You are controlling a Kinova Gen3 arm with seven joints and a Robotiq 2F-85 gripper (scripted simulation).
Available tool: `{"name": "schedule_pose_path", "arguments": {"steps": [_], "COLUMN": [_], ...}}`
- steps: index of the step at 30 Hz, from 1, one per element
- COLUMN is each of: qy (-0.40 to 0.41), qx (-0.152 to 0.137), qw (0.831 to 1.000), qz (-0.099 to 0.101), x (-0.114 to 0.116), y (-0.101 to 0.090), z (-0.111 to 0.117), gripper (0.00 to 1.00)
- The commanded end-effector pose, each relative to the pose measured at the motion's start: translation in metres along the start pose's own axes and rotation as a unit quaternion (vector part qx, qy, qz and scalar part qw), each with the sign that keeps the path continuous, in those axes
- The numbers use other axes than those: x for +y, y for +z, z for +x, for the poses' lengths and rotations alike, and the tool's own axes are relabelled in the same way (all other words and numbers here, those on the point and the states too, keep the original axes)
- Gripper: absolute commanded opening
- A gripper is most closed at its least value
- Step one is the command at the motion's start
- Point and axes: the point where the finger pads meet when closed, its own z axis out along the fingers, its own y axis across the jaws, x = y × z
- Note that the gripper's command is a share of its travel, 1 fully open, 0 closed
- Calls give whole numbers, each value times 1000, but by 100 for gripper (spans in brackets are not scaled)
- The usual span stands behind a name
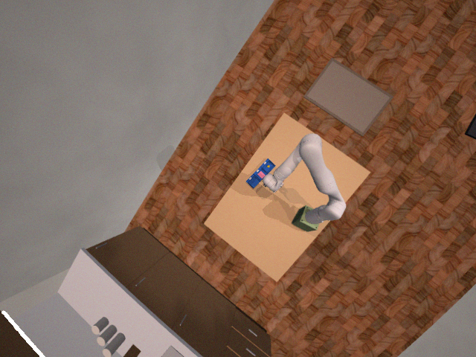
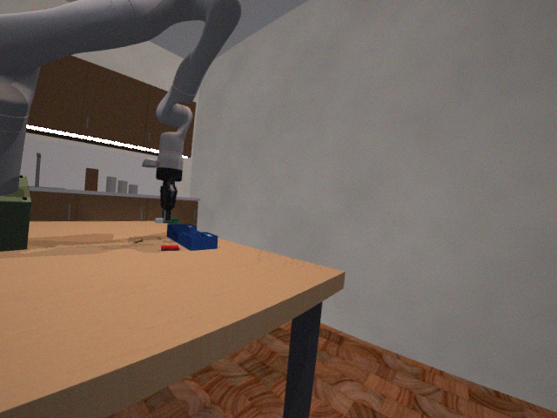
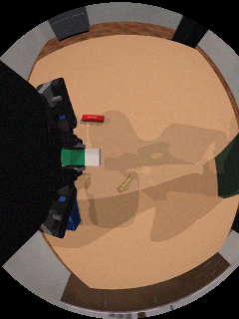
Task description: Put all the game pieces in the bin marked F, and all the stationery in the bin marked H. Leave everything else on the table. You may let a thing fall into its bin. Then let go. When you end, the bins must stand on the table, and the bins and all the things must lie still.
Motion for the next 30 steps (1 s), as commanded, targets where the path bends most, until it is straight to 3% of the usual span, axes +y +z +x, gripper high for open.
{"name": "schedule_pose_path", "arguments": {"steps": [1, 4, 6, 9, 13, 21, 23, 30], "qy": [68, 141, 141, 216, 311, 484, 484, 628], "qx": [2, 2, 2, 2, 2, 3, 3, 3], "qw": [998, 990, 990, 976, 951, 875, 875, 778], "qz": [3, 3, 3, 3, 3, -2, -2, -2], "x": [7, 14, 14, 21, 30, 33, 33, 32], "y": [2, 2, 2, 2, 2, 0, 0, 0], "z": [-18, -35, -35, -51, -73, -74, -74, -76], "gripper": [19, 19, 19, 19, 19, 19, 19, 19]}}
